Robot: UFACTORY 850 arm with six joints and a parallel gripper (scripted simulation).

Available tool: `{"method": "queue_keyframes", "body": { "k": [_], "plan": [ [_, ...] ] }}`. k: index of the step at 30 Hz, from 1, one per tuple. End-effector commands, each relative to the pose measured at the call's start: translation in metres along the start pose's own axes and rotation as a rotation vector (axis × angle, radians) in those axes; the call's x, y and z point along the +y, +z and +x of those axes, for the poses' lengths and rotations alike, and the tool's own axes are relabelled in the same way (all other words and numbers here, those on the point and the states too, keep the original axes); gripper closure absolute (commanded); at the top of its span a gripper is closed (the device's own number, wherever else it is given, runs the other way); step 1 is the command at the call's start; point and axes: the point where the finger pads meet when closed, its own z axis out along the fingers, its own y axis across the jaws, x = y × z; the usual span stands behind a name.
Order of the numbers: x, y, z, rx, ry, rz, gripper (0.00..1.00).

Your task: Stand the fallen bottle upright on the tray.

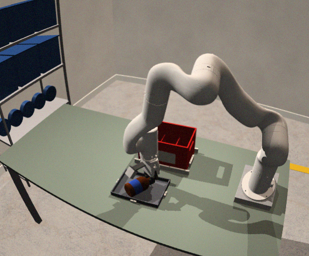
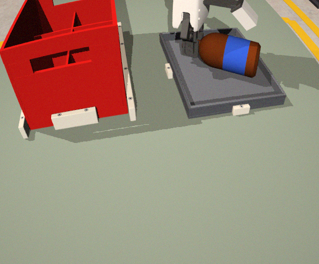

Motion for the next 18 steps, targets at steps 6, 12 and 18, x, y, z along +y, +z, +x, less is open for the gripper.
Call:
{"method": "queue_keyframes", "body": {
  "k": [6, 12, 18],
  "plan": [
    [0.0008, -0.0021, 0.0006, 0.001, 0.000, -0.002, 1.00],
    [0.0008, -0.0040, 0.0006, 0.001, 0.000, -0.002, 1.00],
    [0.0008, -0.0058, 0.0006, 0.001, 0.000, -0.002, 1.00]
  ]
}}
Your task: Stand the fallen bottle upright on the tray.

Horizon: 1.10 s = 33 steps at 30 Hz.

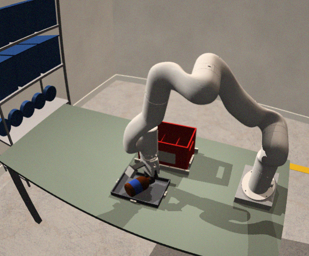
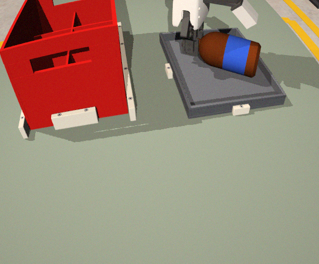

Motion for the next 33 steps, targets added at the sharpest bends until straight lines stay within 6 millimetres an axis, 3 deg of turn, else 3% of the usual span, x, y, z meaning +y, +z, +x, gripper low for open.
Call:
{"method": "queue_keyframes", "body": {
  "k": [1, 33],
  "plan": [
    [0.001, -0.003, 0.001, 0.001, 0.000, -0.002, 1.00],
    [0.001, -0.029, 0.001, 0.001, 0.000, -0.002, 1.00]
  ]
}}
